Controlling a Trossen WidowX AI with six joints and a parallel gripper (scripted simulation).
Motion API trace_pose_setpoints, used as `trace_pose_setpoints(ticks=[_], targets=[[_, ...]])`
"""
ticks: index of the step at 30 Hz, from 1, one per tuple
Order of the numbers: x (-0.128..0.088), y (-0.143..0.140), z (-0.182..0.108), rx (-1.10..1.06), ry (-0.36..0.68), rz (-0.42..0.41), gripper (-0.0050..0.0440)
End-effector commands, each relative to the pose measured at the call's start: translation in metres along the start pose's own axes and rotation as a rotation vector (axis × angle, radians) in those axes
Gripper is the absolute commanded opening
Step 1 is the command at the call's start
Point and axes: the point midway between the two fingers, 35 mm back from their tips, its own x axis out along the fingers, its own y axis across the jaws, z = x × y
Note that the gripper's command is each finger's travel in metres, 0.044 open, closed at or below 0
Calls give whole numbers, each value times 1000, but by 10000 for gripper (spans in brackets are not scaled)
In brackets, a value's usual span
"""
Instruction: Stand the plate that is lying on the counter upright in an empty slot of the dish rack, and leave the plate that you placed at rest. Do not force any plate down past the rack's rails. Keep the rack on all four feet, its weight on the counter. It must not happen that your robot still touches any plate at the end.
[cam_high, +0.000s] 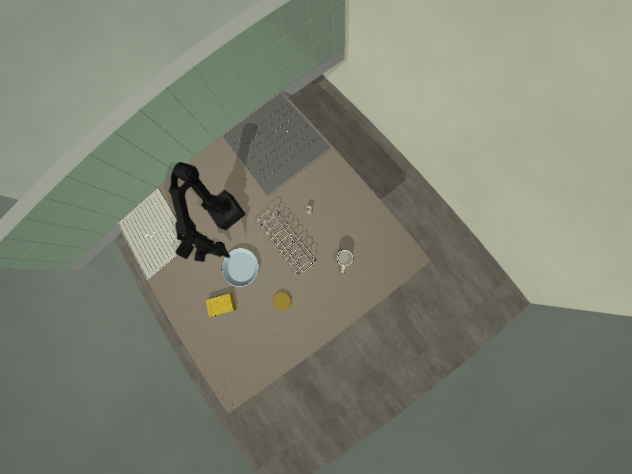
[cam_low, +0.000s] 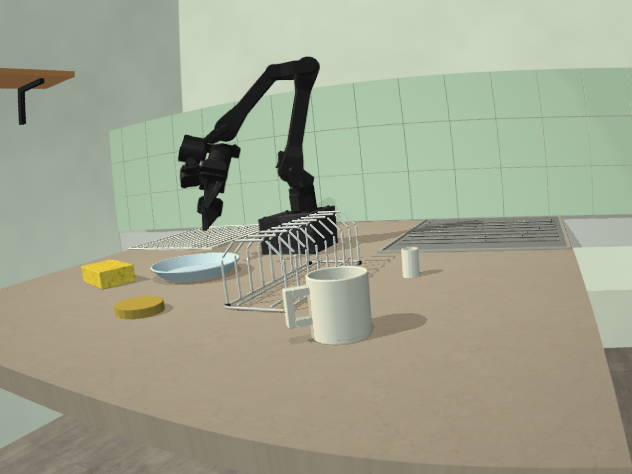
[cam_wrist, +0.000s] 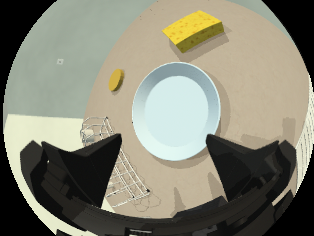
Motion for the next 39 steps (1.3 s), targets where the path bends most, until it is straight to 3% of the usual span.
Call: trace_pose_setpoints(ticks=[1,14,20,34,39], targets=[[-6,-7,-6,99,-13,-3,440],[-22,-32,-22,504,-72,-9,440],[-23,-33,-23,527,-76,-9,440],[-8,-46,-26,527,-76,-9,103],[-4,-49,-27,527,-76,-9,92]])
